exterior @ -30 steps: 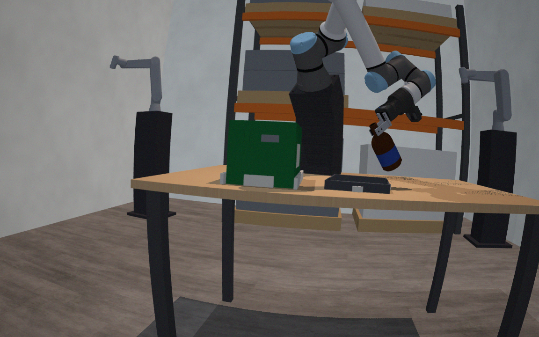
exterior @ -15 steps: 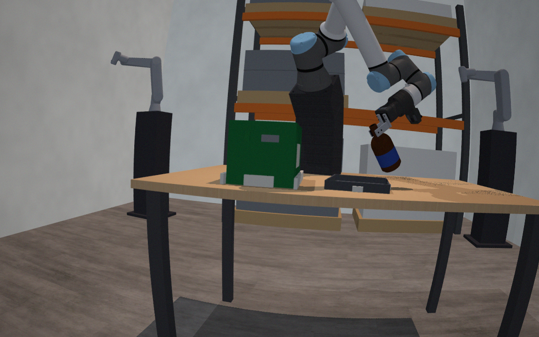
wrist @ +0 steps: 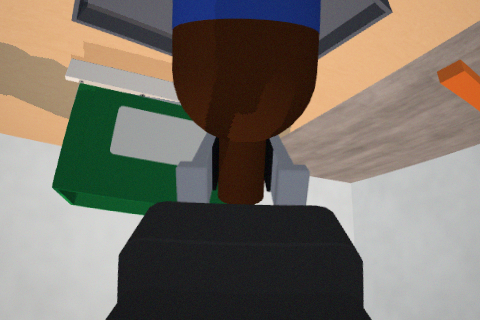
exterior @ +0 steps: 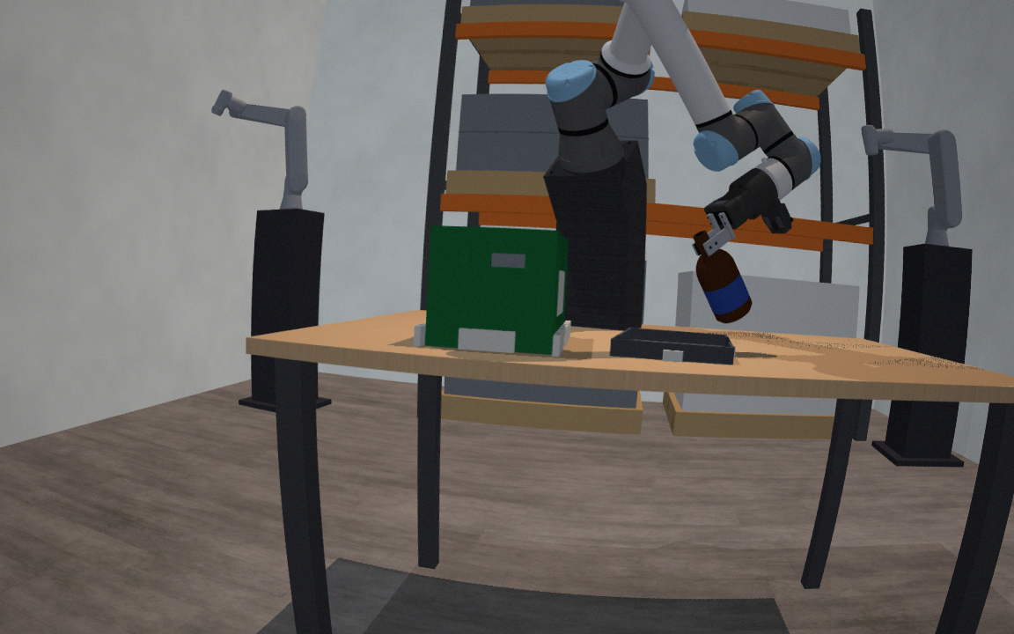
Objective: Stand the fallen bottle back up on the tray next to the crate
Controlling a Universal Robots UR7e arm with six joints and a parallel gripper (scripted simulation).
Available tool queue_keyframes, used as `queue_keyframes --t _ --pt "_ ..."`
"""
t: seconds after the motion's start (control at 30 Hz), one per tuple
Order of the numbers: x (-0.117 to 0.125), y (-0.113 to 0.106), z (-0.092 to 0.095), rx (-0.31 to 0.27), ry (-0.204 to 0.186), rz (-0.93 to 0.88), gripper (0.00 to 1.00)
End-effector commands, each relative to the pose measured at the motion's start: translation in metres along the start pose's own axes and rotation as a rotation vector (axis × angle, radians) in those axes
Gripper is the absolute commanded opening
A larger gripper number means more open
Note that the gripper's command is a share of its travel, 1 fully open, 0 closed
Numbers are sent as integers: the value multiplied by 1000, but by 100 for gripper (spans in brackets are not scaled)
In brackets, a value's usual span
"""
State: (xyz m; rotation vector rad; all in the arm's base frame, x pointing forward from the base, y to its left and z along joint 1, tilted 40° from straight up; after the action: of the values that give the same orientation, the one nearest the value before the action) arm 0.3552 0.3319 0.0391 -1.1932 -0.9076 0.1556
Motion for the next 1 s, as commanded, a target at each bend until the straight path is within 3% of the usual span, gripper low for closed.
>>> queue_keyframes --t 0.0,0.97 --pt "2 1 2 -50 0 -5 0" --pt "5 -13 3 -78 -22 -5 0"
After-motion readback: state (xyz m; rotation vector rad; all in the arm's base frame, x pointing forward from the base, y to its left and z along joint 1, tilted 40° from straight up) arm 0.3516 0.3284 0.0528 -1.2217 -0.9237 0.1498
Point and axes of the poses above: the point where the finger pads meet when closed, its own z axis back along the fingers, its own x axis across the jaws, y = z × x, the point moved 10 cm from there along z, back along the fingers, and after that the axes turned 5 degrees about -z, right-handed, at the moved point
